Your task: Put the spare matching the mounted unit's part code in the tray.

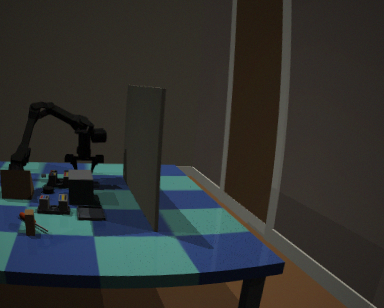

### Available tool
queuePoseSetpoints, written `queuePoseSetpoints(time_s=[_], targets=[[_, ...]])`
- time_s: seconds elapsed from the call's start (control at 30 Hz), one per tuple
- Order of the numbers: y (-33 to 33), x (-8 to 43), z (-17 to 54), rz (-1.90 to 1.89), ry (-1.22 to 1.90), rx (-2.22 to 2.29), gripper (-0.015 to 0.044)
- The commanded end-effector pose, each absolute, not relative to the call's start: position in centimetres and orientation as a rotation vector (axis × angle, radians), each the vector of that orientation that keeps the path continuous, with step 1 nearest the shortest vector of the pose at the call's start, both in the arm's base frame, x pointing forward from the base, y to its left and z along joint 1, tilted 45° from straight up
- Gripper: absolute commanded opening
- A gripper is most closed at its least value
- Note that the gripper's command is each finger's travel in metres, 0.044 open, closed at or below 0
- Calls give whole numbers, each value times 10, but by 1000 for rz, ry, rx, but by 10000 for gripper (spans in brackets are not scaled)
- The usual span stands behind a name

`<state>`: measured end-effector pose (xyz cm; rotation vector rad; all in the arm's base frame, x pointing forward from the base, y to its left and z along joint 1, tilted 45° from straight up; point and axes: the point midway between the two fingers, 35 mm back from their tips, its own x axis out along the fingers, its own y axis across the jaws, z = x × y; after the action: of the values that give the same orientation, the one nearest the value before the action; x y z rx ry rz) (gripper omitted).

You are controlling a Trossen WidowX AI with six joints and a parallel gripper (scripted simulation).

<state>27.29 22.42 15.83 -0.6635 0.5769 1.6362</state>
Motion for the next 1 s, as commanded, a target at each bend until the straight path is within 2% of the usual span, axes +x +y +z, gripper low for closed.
queuePoseSetpoints(time_s=[0.0,0.97], targets=[[229,269,151,1640,589,-660,300],[231,268,148,1641,589,-659,300]])
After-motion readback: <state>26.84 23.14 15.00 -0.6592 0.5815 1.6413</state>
